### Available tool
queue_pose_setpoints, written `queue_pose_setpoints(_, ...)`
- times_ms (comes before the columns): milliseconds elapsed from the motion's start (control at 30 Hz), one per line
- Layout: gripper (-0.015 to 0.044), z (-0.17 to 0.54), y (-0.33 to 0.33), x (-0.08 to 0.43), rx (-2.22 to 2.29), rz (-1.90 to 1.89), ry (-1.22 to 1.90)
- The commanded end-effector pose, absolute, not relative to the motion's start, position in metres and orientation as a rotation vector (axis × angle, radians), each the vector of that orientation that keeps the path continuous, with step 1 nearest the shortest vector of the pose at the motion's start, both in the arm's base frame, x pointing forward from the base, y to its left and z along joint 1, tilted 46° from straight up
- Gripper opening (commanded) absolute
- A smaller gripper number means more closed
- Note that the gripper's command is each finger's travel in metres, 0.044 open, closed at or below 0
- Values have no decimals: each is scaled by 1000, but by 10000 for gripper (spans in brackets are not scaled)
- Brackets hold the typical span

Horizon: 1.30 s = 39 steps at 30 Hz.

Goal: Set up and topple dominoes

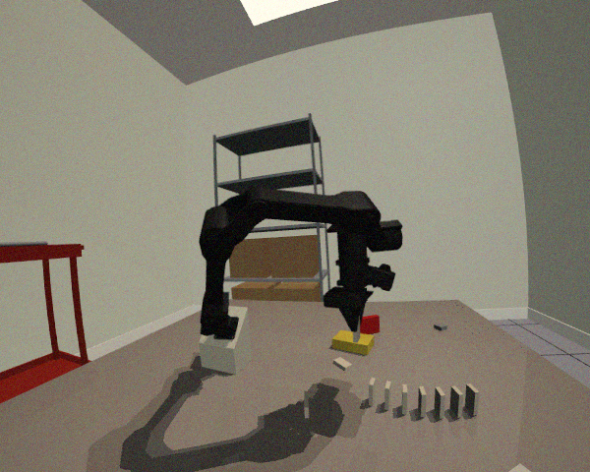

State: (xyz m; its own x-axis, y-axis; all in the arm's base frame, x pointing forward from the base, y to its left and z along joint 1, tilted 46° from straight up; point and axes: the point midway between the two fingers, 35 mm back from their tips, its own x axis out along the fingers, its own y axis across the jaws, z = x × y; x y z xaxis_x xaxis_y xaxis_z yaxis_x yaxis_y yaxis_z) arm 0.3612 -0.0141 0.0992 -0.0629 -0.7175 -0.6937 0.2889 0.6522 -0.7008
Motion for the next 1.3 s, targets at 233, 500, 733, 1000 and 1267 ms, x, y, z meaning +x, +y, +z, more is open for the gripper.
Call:
queue_pose_setpoints(233, 107, 69, -42, 364, -369, -863, 1404)
queue_pose_setpoints(500, 107, 39, -73, 362, -370, -864, 1403)
queue_pose_setpoints(733, 107, 15, -100, 355, -374, -869, 1401)
queue_pose_setpoints(1000, 107, 7, -110, 352, -377, -872, 1401)
queue_pose_setpoints(1267, 160, 7, -110, 352, -377, -872, 1401)
